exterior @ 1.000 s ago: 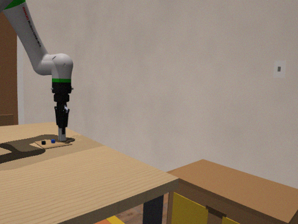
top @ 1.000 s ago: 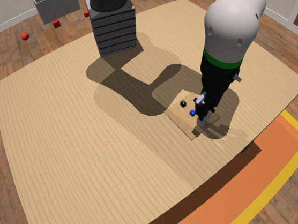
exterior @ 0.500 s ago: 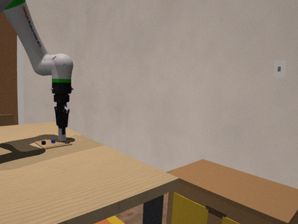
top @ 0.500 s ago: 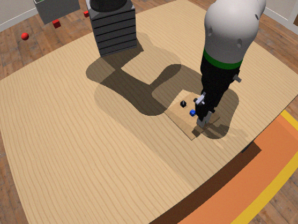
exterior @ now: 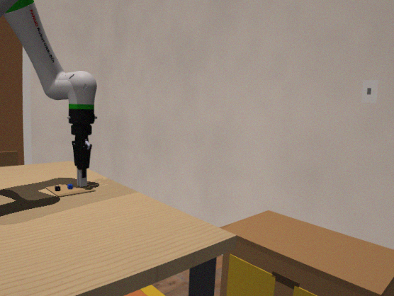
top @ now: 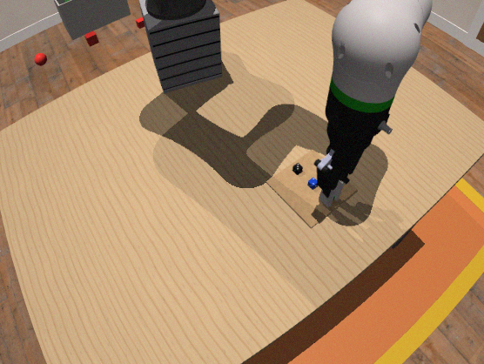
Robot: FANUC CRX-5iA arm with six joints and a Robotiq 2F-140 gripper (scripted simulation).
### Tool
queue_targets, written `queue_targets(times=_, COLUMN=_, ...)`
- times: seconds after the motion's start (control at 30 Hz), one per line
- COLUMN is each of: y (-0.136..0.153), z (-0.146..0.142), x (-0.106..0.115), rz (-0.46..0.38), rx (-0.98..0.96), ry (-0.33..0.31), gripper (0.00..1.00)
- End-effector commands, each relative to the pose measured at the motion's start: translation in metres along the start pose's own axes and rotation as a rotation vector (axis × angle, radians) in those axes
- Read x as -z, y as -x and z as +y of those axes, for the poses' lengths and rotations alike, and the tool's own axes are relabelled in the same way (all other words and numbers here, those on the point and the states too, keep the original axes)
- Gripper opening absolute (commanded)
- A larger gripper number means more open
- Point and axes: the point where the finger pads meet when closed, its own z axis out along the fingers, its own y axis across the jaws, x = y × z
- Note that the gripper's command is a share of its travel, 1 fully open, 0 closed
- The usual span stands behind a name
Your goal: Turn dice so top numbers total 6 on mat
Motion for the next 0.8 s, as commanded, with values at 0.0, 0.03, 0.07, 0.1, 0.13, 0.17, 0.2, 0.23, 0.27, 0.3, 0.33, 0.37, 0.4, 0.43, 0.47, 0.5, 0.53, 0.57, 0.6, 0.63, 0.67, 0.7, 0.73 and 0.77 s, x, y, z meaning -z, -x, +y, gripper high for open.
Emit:
queue_targets(times=0.0, y=0.0002, z=0.0, x=0.0001, rz=0.0, rx=0.0, ry=0.0, gripper=0.07)
queue_targets(times=0.03, y=0.0002, z=0.0, x=0.0001, rz=0.0, rx=0.0, ry=0.0, gripper=0.07)
queue_targets(times=0.07, y=0.0002, z=0.0, x=0.0001, rz=0.0, rx=0.0, ry=0.0, gripper=0.07)
queue_targets(times=0.1, y=0.0002, z=0.0, x=0.0001, rz=0.0, rx=0.0, ry=0.0, gripper=0.07)
queue_targets(times=0.13, y=0.0002, z=0.0, x=0.0001, rz=0.0, rx=0.0, ry=0.0, gripper=0.07)
queue_targets(times=0.17, y=0.0002, z=0.0, x=0.0001, rz=0.0, rx=0.0, ry=0.0, gripper=0.07)
queue_targets(times=0.2, y=0.0002, z=0.0, x=0.0001, rz=0.0, rx=0.0, ry=0.0, gripper=0.07)
queue_targets(times=0.23, y=0.0002, z=0.0, x=0.0001, rz=0.0, rx=0.0, ry=0.0, gripper=0.07)
queue_targets(times=0.27, y=0.0002, z=0.0, x=0.0001, rz=0.0, rx=0.0, ry=0.0, gripper=0.07)
queue_targets(times=0.3, y=0.0002, z=0.0, x=0.0001, rz=0.0, rx=0.0, ry=0.0, gripper=0.07)
queue_targets(times=0.33, y=0.0002, z=0.0, x=0.0, rz=0.0, rx=0.0, ry=0.0, gripper=0.07)
queue_targets(times=0.37, y=0.0002, z=0.0, x=-0.0001, rz=0.0, rx=0.0, ry=0.0, gripper=0.07)
queue_targets(times=0.4, y=0.0002, z=0.0, x=-0.0003, rz=0.0, rx=0.0, ry=0.0, gripper=0.07)
queue_targets(times=0.43, y=0.0002, z=0.0, x=-0.0005, rz=0.0, rx=0.0, ry=0.0, gripper=0.07)
queue_targets(times=0.47, y=0.0002, z=0.0, x=-0.0007, rz=0.0, rx=0.0, ry=0.0, gripper=0.07)
queue_targets(times=0.5, y=0.0002, z=0.0, x=-0.0009, rz=0.0, rx=0.0, ry=0.0, gripper=0.07)
queue_targets(times=0.53, y=0.0002, z=0.0, x=-0.0012, rz=0.0, rx=0.0, ry=0.0, gripper=0.07)
queue_targets(times=0.57, y=0.0002, z=0.0, x=-0.0015, rz=0.0, rx=0.0, ry=0.0, gripper=0.07)
queue_targets(times=0.6, y=0.0002, z=0.0, x=-0.0018, rz=0.0, rx=0.0, ry=0.0, gripper=0.07)
queue_targets(times=0.63, y=0.0002, z=0.0, x=-0.0018, rz=0.0, rx=0.0, ry=0.0, gripper=0.07)
queue_targets(times=0.67, y=0.0002, z=0.0, x=-0.0018, rz=0.0, rx=0.0, ry=0.0, gripper=0.07)
queue_targets(times=0.7, y=0.0002, z=0.0, x=-0.0021, rz=0.0, rx=0.0, ry=0.0, gripper=0.07)
queue_targets(times=0.73, y=0.0002, z=0.0, x=-0.0024, rz=0.0, rx=0.0, ry=0.0, gripper=0.07)
queue_targets(times=0.77, y=0.0002, z=0.0, x=-0.0027, rz=0.0, rx=0.0, ry=0.0, gripper=0.07)
